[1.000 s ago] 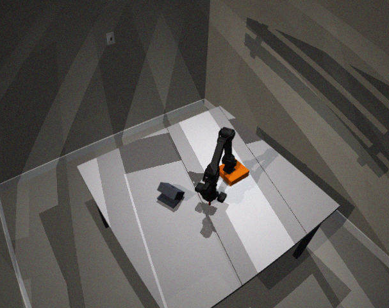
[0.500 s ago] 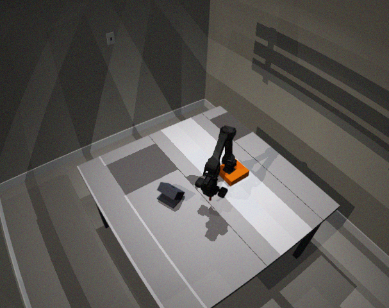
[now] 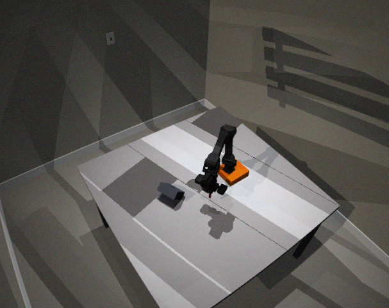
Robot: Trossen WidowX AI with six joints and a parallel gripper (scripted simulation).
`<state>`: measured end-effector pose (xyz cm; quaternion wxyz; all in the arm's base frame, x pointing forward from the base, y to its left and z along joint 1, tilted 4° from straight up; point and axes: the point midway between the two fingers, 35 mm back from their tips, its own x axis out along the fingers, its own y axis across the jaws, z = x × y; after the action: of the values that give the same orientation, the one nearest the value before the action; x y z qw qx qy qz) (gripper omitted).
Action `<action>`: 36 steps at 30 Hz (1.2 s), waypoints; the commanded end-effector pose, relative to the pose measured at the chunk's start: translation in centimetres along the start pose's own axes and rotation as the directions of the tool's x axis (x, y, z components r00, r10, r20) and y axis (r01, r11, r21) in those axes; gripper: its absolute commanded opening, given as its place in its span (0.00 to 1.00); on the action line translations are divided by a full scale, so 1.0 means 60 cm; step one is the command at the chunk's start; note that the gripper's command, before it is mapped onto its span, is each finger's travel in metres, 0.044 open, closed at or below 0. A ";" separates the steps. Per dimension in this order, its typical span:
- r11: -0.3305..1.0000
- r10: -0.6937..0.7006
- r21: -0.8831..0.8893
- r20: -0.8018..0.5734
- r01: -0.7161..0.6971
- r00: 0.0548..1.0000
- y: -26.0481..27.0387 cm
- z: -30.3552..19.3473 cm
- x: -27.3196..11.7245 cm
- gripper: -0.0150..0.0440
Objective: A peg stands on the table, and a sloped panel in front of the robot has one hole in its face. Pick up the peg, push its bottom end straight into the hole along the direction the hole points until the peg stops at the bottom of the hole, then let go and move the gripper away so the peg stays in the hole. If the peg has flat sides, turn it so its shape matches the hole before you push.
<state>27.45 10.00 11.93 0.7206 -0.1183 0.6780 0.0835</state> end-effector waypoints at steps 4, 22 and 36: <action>0.998 0.023 0.057 0.016 -0.024 1.000 -0.011 0.001 -0.001 0.25; 0.978 0.072 0.193 0.057 -0.082 0.996 -0.041 0.004 0.001 0.25; 0.948 0.104 0.292 0.096 -0.128 0.990 -0.064 0.005 0.001 0.25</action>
<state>28.80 6.67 12.09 0.7484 0.0206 0.6621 0.0317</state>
